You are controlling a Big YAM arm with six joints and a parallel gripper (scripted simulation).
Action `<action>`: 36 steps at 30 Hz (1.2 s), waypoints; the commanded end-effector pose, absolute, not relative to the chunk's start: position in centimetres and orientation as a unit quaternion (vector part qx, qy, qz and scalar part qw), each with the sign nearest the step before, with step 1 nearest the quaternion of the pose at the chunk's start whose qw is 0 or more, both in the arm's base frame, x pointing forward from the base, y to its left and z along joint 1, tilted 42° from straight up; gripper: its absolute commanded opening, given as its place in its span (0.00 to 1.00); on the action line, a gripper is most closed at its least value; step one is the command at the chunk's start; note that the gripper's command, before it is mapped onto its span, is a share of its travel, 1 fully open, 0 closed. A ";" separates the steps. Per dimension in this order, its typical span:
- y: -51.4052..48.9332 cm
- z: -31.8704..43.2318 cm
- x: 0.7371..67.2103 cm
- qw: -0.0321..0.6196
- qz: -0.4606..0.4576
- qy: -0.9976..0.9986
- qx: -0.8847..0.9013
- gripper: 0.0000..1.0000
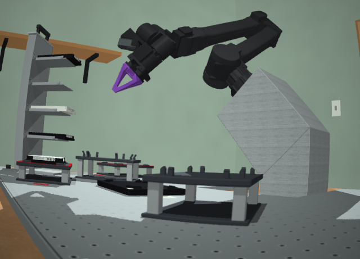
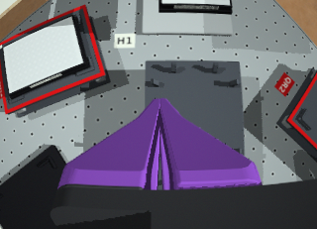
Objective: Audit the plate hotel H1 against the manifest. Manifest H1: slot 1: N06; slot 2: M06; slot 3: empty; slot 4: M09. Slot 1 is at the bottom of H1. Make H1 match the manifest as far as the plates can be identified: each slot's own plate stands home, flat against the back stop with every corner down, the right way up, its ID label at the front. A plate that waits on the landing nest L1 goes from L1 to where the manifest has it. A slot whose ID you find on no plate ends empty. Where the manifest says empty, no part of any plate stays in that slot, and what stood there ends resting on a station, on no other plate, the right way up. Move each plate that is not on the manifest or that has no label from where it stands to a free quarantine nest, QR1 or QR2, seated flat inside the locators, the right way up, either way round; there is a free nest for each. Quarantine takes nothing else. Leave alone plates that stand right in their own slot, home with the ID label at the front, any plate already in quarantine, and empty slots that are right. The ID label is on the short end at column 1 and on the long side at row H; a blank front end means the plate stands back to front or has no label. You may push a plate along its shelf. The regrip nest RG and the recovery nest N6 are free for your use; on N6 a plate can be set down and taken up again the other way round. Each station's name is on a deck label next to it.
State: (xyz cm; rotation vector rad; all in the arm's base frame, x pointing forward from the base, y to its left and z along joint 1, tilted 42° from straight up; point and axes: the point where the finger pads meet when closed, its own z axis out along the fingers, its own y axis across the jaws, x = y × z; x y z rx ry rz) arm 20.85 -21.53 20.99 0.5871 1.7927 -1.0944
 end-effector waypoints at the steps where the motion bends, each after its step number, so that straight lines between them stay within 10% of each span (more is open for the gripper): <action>1: -22.5 25.1 20.2 0.475 -0.461 0.709 0.242 0.00; 12: -24.0 26.7 18.3 0.474 -0.465 0.708 0.239 0.00; 13: -23.4 27.0 18.8 0.478 -0.461 0.710 0.233 1.00; 36: -18.5 32.1 18.3 0.485 -0.448 0.709 0.248 1.00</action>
